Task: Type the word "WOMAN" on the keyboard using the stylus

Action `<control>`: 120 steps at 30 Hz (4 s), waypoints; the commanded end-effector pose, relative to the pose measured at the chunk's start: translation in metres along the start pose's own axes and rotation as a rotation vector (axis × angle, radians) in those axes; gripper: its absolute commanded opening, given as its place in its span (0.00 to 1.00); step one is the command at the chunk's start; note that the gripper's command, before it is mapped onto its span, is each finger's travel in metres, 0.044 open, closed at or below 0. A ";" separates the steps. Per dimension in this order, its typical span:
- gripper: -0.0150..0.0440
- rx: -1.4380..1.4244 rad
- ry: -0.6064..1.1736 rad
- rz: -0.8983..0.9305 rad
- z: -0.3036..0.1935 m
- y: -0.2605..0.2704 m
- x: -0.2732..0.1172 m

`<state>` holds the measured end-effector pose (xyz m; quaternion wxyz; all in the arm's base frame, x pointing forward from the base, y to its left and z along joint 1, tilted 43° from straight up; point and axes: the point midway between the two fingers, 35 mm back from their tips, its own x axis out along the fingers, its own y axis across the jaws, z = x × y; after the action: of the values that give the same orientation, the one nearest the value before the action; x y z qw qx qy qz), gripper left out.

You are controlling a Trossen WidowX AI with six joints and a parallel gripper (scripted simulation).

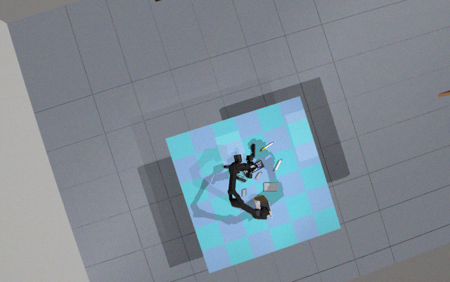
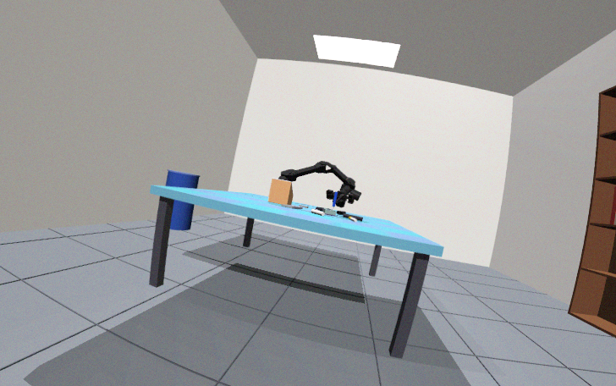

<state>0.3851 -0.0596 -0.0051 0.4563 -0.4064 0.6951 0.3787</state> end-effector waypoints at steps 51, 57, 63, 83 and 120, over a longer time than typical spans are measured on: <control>0.37 0.015 -0.007 -0.001 -0.021 0.001 -0.011; 0.27 0.015 -0.007 -0.001 -0.021 0.001 -0.012; 0.25 0.012 -0.007 0.000 -0.013 0.021 -0.027; 0.25 0.004 -0.005 0.004 0.014 0.073 -0.049; 0.39 0.003 -0.006 0.004 0.031 0.073 -0.039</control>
<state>0.3383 0.0035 0.0356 0.4564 -0.4052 0.6948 0.3806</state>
